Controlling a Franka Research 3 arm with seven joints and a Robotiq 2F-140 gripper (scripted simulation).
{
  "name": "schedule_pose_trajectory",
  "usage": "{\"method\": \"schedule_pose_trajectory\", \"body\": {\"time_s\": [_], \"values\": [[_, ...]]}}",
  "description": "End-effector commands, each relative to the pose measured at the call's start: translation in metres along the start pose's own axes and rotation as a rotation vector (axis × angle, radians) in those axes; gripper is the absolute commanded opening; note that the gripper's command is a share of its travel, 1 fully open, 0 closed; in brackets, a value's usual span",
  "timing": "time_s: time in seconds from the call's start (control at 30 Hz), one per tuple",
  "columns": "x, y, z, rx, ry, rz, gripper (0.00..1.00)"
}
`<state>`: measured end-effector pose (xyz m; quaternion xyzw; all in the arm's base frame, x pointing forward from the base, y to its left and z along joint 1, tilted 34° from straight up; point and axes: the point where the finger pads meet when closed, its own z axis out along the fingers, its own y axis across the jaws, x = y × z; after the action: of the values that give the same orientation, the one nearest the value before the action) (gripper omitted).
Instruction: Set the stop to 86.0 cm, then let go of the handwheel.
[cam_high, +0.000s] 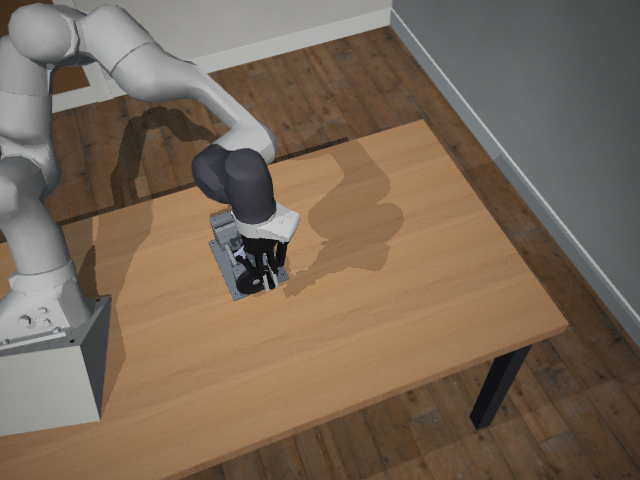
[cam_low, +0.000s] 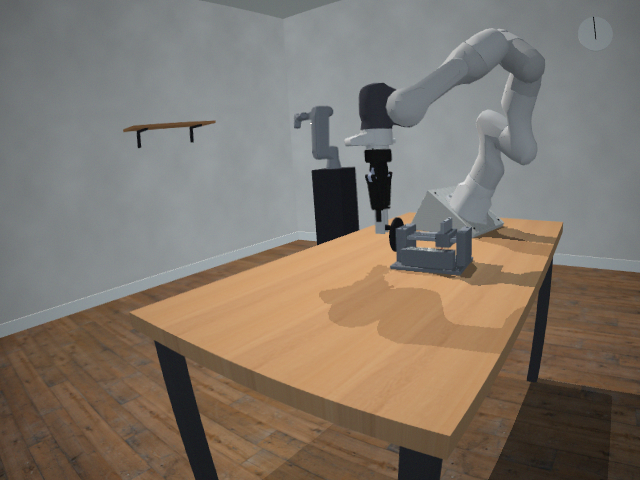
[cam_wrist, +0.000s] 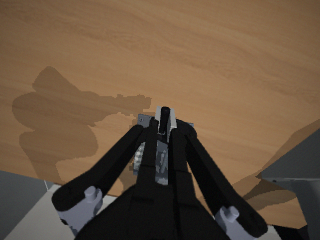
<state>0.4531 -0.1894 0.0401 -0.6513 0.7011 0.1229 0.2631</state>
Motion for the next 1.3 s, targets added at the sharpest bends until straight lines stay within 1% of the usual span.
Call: {"method": "schedule_pose_trajectory", "body": {"time_s": [0.0,0.6,1.27], "values": [[0.000,0.007,-0.004,-0.005,-0.004,0.001,0.04],[0.000,0.022,-0.009,-0.005,-0.004,0.001,0.04],[0.000,0.035,-0.008,-0.004,-0.004,0.001,0.04]]}}
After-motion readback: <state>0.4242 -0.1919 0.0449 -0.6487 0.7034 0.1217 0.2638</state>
